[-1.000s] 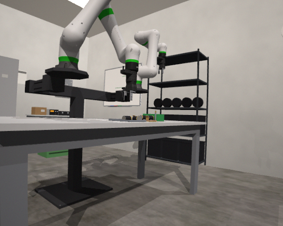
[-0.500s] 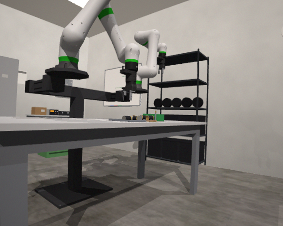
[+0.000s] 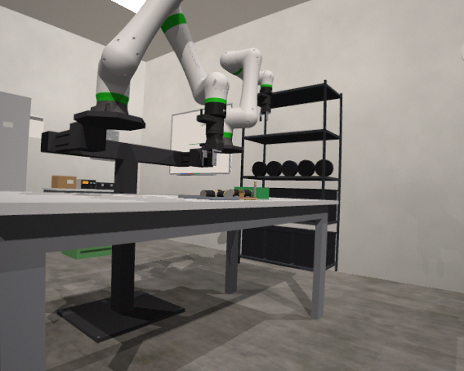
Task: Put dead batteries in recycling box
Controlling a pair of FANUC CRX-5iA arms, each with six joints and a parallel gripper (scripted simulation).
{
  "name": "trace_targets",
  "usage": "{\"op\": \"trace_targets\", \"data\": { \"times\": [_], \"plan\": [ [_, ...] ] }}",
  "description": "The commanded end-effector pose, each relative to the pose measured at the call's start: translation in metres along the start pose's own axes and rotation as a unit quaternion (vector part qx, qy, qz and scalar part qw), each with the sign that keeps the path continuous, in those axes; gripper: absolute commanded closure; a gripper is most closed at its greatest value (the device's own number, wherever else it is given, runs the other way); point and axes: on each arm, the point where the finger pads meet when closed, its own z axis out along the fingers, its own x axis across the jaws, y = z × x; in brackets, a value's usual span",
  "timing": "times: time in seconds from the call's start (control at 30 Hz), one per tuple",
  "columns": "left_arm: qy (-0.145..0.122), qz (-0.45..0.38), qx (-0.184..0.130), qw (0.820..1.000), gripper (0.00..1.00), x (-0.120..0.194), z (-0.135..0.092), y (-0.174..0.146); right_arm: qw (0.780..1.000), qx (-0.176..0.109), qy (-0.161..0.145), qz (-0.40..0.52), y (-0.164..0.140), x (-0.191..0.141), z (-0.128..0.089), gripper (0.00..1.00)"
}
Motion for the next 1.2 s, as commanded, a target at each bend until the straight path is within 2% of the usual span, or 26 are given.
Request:
{"op": "trace_targets", "data": {
  "times": [0.0,0.1,0.2,1.17],
  "plan": [
    [0.000,0.000,-0.001,1.000,0.00,0.000,-0.001,0.000,1.000,-0.001,0.000,0.000,0.001,0.000,0.024,0.10],
    [0.000,0.000,-0.001,1.000,0.00,0.000,-0.001,0.000,1.000,-0.001,0.000,0.000,0.001,0.000,0.059,0.10],
    [0.000,0.000,-0.001,1.000,0.00,0.000,-0.001,0.000,1.000,-0.001,0.000,0.000,0.001,0.000,0.075,0.10],
    [0.000,0.000,-0.001,1.000,0.00,0.000,-0.001,0.000,1.000,-0.001,0.000,0.000,0.001,0.000,0.075,0.10]
  ]
}}
